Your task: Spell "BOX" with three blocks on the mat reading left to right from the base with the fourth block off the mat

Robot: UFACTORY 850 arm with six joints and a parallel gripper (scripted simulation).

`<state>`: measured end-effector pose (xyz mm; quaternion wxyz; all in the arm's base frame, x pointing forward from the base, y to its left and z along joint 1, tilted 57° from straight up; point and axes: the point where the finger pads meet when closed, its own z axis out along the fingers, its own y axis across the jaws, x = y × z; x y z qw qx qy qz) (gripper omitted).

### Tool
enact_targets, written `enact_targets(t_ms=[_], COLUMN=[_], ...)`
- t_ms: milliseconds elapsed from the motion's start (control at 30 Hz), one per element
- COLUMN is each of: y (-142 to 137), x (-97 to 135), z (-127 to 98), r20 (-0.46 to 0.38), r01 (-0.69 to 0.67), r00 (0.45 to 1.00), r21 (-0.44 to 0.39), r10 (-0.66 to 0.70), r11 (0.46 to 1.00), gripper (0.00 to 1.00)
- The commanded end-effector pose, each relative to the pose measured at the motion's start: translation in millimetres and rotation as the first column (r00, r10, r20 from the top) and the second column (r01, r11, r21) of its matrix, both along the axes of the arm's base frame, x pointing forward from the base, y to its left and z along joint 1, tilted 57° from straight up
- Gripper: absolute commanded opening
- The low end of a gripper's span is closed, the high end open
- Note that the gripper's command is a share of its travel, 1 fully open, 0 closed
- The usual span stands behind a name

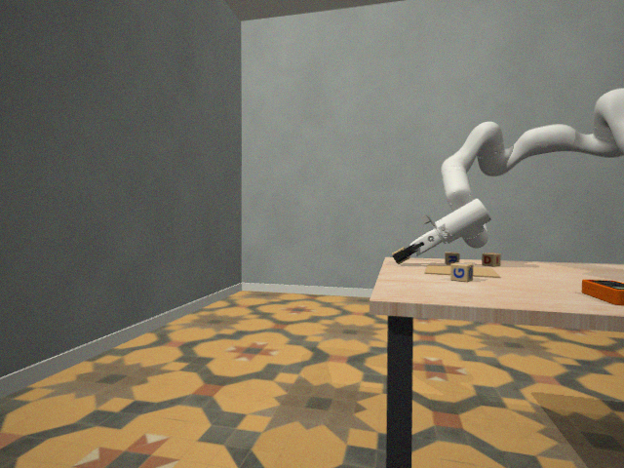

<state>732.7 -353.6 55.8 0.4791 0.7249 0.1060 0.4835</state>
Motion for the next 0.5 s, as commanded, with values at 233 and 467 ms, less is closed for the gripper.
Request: enact_targets(t_ms=[233, 467], y=[0.6, 0.6], x=[0.6, 0.6], z=[0.6, 0.6], r20=[0.001, 0.001], r01=[-0.001, -0.001], r00=[1.000, 1.000], r21=[0.000, 0.000], r10=[0.001, 0.001], r11=[1.000, 1.000], gripper=[0.44, 0.53])
